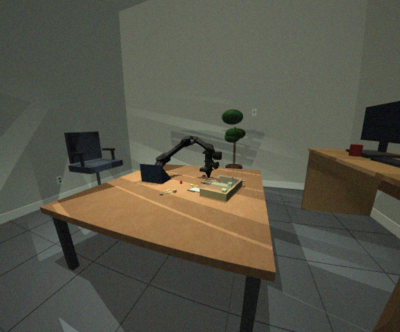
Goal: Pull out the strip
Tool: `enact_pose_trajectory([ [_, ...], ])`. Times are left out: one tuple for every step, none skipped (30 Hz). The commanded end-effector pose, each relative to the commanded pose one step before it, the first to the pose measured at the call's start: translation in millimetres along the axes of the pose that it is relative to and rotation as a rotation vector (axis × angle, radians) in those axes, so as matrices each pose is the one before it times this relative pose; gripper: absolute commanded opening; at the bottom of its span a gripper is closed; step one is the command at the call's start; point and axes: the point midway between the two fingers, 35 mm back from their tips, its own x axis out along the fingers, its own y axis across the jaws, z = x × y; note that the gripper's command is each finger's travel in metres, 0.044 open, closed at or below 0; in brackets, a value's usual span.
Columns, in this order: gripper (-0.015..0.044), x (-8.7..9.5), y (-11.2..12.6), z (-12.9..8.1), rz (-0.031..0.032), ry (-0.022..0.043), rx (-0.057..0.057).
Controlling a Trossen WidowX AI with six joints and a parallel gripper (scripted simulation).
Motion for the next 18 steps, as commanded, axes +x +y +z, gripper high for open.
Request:
enact_pose_trajectory([
  [0.0000, 8.55, -0.82, -1.03, -0.00599, 0.00337, 0.0046],
  [0.0000, 1.63, 0.14, -0.03, 0.00010, 0.00002, 0.0000],
  [0.0000, 1.63, 0.14, -0.03, 0.00011, 0.00002, 0.0000],
  [0.0000, 1.63, 0.14, -0.04, 0.00012, 0.00002, 0.0000],
  [0.0000, 1.63, 0.14, -0.05, 0.00013, 0.00003, 0.0000],
  [0.0000, 1.63, 0.14, -0.06, 0.00014, 0.00003, 0.0000],
  [0.0000, 1.63, 0.14, -0.07, 0.00014, 0.00003, 0.0000],
  [0.0000, 1.63, 0.15, -0.08, 0.00015, 0.00004, 0.0000],
  [0.0000, 1.63, 0.15, -0.09, 0.00016, 0.00004, 0.0000],
  [0.0000, 1.62, 0.17, -0.10, 0.00017, 0.00004, 0.0000],
  [0.0000, 1.62, 0.17, -0.11, 0.00018, 0.00005, 0.0000],
  [0.0000, 1.62, 0.19, -0.13, 0.00019, 0.00005, 0.0000],
  [0.0000, 1.62, 0.19, -0.14, 0.00020, 0.00005, 0.0000],
  [0.0000, 1.62, 0.21, -0.16, 0.00021, 0.00006, 0.0000],
  [0.0000, 1.62, 0.21, -0.16, 0.00022, 0.00006, 0.0000],
  [0.0000, 1.61, 0.21, -0.17, 0.00023, 0.00007, 0.0000],
  [0.0000, 1.61, 0.21, -0.18, 0.00024, 0.00007, 0.0000],
  [0.0000, 1.61, 0.21, -0.19, 0.00025, 0.00007, 0.0000],
])
